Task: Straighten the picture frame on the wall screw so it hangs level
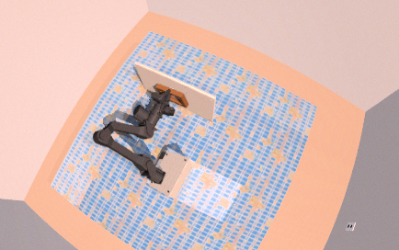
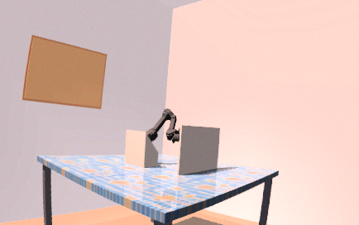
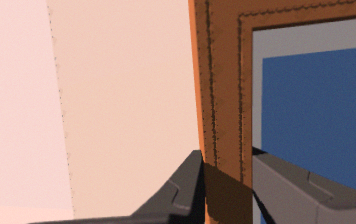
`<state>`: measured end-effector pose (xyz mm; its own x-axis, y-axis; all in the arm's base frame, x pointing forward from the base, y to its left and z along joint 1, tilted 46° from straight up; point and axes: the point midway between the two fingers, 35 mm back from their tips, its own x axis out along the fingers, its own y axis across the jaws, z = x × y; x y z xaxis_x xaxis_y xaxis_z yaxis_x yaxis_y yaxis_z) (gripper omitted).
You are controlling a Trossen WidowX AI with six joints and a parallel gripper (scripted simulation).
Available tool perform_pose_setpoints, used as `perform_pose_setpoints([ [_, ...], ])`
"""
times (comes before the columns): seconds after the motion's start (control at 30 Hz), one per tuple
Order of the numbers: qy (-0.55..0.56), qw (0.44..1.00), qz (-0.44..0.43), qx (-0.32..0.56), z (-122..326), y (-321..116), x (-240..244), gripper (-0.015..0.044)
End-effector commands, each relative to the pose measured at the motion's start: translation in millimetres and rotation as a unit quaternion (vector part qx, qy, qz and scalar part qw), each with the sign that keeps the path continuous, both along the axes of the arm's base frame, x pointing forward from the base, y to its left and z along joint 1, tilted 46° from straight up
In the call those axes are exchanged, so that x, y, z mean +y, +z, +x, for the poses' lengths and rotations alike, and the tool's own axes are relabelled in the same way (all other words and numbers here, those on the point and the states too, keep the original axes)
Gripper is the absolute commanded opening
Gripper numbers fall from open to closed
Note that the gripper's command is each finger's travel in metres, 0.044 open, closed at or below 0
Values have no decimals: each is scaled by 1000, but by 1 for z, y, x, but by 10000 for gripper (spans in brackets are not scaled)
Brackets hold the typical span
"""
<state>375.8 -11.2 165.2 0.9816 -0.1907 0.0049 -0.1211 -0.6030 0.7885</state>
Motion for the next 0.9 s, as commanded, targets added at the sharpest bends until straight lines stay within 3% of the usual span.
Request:
perform_pose_setpoints([
  [0.0,2,1000,-1,2,0,-1,0,0],
  [0.87,2,1000,-1,2,-1,6,-4,0],
])
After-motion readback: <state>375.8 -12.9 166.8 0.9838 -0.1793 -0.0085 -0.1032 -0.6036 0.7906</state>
